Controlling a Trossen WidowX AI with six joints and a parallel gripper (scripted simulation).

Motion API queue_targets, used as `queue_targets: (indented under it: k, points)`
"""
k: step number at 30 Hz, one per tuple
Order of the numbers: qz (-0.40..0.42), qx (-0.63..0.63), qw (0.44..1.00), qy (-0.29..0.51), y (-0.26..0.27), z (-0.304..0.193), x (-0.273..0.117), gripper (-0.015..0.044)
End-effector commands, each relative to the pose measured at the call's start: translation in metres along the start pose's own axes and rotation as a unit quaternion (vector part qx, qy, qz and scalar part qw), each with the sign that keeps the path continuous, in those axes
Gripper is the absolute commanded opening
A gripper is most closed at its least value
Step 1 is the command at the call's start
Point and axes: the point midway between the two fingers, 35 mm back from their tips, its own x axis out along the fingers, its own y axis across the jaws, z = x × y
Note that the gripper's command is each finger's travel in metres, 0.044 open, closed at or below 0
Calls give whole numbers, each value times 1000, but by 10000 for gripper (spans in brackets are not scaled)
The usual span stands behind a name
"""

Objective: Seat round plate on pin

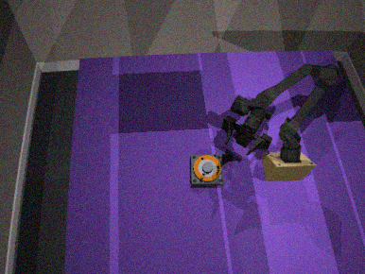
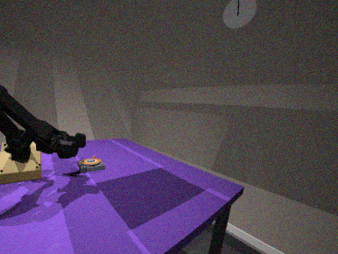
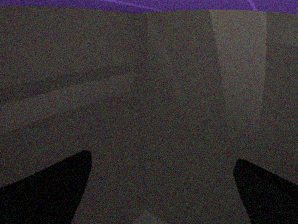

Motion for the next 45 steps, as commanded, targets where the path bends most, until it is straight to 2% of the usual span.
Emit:
queue_targets:
  k: [1,5,8,10,15,19,24,26,30,32,45]
  points:
    - [-4,-3,1000,-5,0,1,1,374]
    - [-93,-73,989,-94,4,19,15,269]
    - [-184,-151,957,-166,7,36,27,190]
    - [-204,-168,948,-180,7,39,29,137]
    - [-354,-309,842,-267,14,62,46,6]
    - [-428,-388,762,-292,17,71,57,0]
    - [-556,-523,557,-327,32,80,83,0]
    - [-568,-537,530,-328,34,79,88,0]
    - [-630,-599,356,-342,47,74,114,0]
    - [-646,-613,294,-348,52,71,123,0]
    - [-648,-614,286,-348,53,72,124,0]
